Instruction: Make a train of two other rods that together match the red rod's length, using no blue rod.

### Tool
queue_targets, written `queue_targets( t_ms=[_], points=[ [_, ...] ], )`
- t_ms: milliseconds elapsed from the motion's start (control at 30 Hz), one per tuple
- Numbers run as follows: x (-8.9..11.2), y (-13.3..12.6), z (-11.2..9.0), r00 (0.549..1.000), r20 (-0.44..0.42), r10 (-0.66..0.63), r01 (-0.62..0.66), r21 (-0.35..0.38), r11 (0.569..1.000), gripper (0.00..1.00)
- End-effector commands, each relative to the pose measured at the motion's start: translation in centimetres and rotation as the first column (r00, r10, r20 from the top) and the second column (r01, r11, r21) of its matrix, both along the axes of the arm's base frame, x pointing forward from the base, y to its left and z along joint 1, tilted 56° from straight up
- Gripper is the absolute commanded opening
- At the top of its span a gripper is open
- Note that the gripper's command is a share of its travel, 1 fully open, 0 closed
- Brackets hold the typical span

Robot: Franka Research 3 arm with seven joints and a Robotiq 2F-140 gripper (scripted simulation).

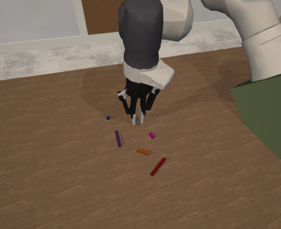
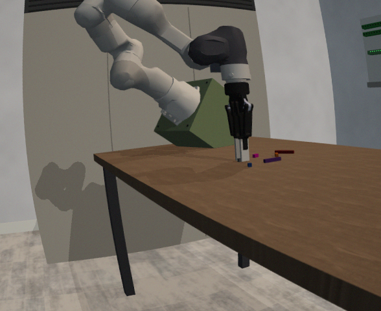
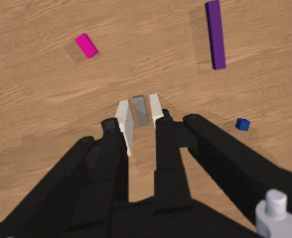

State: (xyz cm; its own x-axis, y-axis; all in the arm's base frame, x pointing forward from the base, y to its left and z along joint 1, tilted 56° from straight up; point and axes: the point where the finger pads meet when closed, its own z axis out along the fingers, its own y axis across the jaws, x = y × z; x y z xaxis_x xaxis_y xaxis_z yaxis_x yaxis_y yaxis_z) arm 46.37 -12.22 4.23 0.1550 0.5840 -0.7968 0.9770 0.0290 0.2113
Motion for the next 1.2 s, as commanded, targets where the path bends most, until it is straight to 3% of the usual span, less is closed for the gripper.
queue_targets(
  t_ms=[0,800,833,1167],
  points=[
    [0.1,-0.11,-0.03,1.0,0.005,-0.002,0.002,0.001,1.0,0.15],
    [0.1,-0.11,-0.03,1.0,0.005,-0.002,0.002,0.001,1.0,0.15],
    [0.1,-0.11,-0.03,1.0,0.005,-0.002,0.002,0.001,1.0,0.03],
    [0.1,-0.11,-0.03,1.0,0.005,-0.002,0.002,0.001,1.0,0.03]
  ],
)
